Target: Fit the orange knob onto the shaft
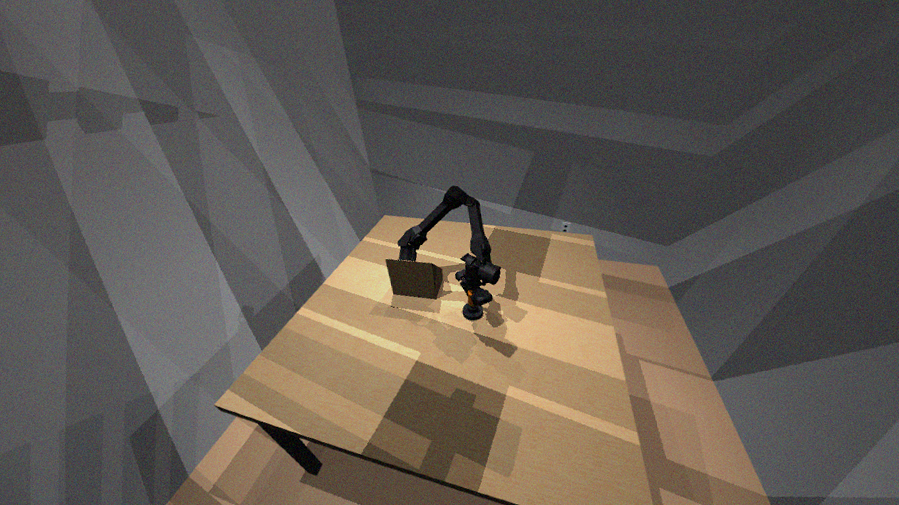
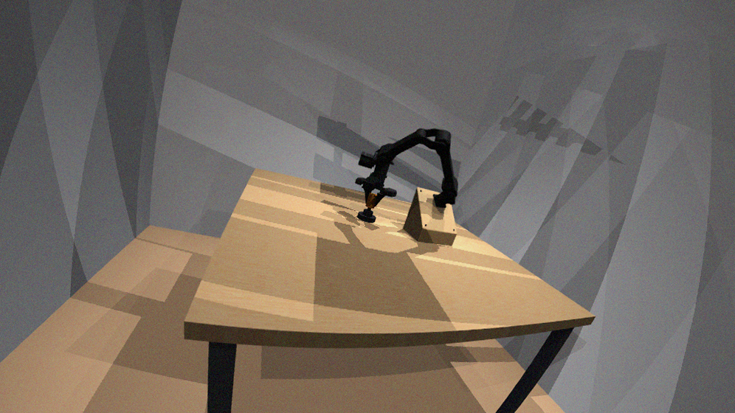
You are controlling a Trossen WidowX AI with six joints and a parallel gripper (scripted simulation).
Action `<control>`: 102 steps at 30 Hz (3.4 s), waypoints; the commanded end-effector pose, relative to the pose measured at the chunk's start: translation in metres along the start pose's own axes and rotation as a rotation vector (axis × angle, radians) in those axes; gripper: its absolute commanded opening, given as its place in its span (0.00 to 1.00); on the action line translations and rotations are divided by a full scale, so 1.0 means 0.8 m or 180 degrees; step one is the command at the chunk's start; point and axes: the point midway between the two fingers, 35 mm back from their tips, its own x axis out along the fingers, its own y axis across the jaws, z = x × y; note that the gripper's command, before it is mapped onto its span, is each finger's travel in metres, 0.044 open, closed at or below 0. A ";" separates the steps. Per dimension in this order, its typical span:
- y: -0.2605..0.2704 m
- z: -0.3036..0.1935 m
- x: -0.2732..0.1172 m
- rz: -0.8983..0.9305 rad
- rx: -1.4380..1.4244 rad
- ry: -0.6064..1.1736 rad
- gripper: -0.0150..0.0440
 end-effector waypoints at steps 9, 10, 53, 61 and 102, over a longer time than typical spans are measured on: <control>0.001 0.001 -0.006 -0.0013 -0.0311 -0.0006 0.25; 0.002 0.001 -0.005 -0.0013 -0.0434 -0.0006 0.25; 0.001 0.000 -0.005 -0.0014 -0.0702 -0.0005 0.25; 0.003 -0.002 -0.003 -0.0014 -0.1369 -0.0004 0.25; -0.002 0.002 -0.003 -0.0015 -0.2036 -0.0003 0.25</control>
